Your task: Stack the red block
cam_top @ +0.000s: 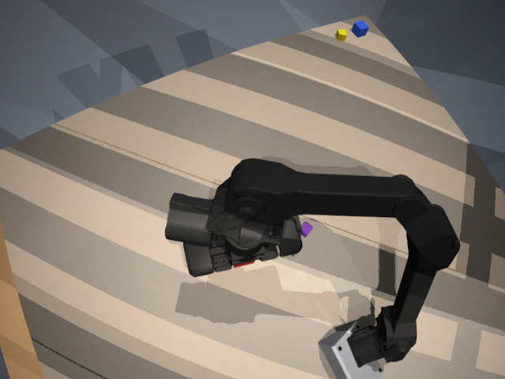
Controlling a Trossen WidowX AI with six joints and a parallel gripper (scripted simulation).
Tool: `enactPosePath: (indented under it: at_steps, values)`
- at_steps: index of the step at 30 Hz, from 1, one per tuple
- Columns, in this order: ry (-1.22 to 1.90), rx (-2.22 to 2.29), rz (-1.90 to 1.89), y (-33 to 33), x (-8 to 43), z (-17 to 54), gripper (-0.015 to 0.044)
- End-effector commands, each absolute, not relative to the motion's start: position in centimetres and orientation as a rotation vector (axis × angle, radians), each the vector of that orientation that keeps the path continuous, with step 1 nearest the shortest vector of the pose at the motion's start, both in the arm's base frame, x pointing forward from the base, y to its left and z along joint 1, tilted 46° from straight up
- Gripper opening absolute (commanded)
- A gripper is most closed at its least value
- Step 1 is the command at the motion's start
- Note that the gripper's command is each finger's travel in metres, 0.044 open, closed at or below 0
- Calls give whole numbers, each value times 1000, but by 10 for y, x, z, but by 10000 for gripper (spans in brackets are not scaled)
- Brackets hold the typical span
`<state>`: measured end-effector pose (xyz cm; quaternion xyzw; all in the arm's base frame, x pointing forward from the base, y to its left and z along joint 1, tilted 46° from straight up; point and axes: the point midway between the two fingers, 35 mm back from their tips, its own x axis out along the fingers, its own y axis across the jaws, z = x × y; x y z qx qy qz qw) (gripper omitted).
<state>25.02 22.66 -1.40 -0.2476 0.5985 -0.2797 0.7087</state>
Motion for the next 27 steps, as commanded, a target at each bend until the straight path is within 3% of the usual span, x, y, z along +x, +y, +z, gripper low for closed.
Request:
enactPosePath:
  at_steps: [1, 17, 27]
  values:
    - [1320, -527, -612, 214, 274, 12, 0]
    - [1310, -534, -620, 122, 340, 111, 0]
    - [1304, -544, -640, 85, 350, 143, 0]
